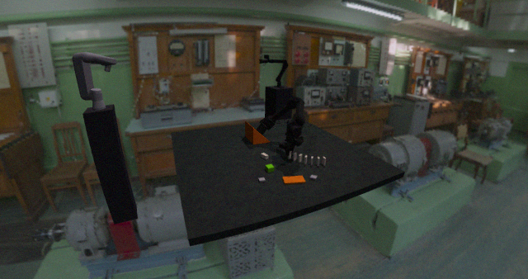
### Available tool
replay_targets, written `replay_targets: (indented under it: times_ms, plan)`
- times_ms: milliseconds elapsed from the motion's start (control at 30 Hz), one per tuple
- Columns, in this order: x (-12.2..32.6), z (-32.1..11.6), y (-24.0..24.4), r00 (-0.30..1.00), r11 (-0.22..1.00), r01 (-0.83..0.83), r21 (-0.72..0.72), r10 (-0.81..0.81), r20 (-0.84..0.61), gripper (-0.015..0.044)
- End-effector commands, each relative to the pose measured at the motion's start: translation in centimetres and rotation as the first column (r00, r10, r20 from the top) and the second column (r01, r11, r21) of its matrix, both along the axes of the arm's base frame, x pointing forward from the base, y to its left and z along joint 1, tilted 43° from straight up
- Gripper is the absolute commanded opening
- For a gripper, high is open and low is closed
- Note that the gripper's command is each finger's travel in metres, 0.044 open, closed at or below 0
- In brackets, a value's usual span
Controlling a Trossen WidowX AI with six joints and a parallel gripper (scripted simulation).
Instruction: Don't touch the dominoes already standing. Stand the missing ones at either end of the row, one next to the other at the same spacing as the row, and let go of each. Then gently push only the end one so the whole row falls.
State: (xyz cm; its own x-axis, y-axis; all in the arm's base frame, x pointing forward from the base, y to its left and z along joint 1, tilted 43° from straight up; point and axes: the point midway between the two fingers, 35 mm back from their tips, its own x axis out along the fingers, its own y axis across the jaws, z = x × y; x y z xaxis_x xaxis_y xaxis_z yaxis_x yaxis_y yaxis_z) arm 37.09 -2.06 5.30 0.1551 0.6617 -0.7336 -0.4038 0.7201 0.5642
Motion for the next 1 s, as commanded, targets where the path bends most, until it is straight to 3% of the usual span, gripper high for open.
replay_targets:
  times_ms: [0,200,333,633,800,867,967]
  plan:
    - [-0.1,0.0,0.1,1.0,1.0,0.003,0.006,-0.003,-0.004,0.0291]
    - [-0.1,0.0,0.1,1.0,1.0,0.003,0.006,-0.003,-0.004,0.044]
    - [0.0,0.6,-0.6,1.0,1.0,0.011,0.006,-0.011,-0.009,0.044]
    - [-2.0,9.2,-8.6,0.993,0.995,0.099,0.021,-0.097,-0.068,0.044]
    - [-2.1,9.4,-8.7,0.993,0.995,0.101,0.022,-0.099,-0.069,0.044]
    - [-2.4,8.5,-9.1,0.98,0.987,0.159,0.026,-0.155,-0.123,0.0388]
    - [-4.1,4.9,-10.8,0.858,0.915,0.404,0.008,-0.376,-0.35,0.0309]
